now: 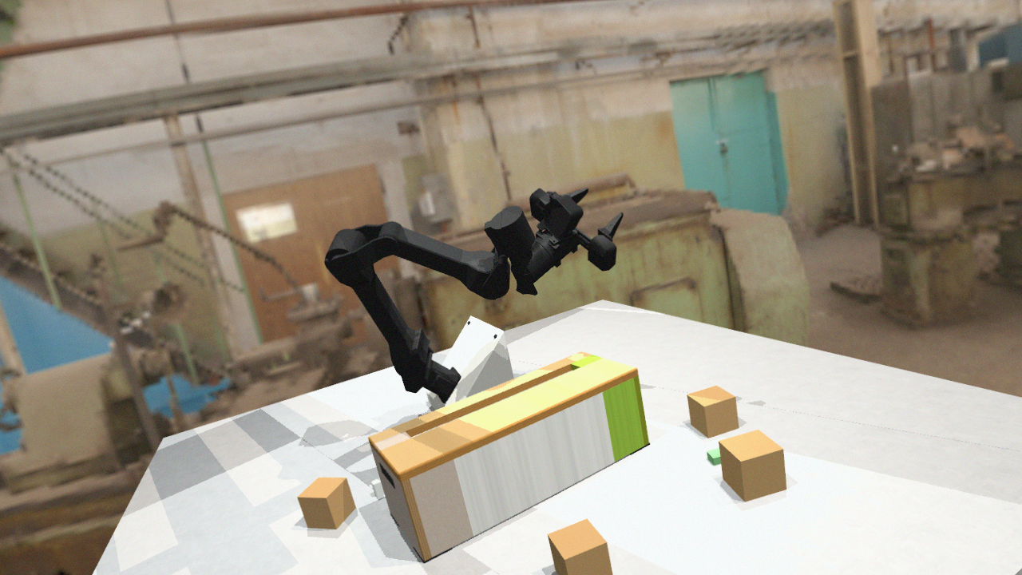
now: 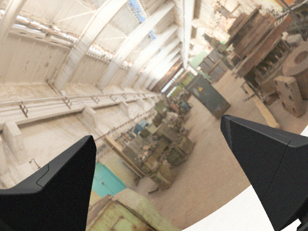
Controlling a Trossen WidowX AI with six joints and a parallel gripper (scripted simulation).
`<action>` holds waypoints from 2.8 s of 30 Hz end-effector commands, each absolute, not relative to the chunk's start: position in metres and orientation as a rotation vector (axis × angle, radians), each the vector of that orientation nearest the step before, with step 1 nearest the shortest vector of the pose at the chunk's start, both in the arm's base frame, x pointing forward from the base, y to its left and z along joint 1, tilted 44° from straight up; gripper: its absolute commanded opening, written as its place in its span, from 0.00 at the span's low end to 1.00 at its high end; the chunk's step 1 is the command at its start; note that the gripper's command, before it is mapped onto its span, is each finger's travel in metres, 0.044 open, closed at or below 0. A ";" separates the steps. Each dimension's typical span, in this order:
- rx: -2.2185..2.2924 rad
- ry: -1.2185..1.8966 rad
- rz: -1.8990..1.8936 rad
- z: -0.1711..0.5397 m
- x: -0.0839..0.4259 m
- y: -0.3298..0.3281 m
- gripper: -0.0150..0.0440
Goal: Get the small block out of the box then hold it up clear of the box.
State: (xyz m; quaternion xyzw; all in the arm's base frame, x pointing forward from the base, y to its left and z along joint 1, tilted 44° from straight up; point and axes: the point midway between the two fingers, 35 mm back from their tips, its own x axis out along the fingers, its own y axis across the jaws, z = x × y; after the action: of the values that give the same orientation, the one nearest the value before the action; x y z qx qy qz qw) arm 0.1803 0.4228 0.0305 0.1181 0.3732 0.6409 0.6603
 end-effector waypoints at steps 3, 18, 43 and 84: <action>0.500 1.389 0.552 -0.037 0.226 0.386 0.93; 0.583 1.343 -0.558 -0.056 0.241 0.285 0.93; 0.451 0.594 -1.339 0.053 0.244 0.156 0.93; 0.408 0.540 -1.368 0.032 0.255 0.122 0.93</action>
State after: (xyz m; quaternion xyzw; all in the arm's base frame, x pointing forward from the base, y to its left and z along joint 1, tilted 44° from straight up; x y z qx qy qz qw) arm 0.2541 0.1266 0.0365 0.1895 0.2447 -0.6195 0.7214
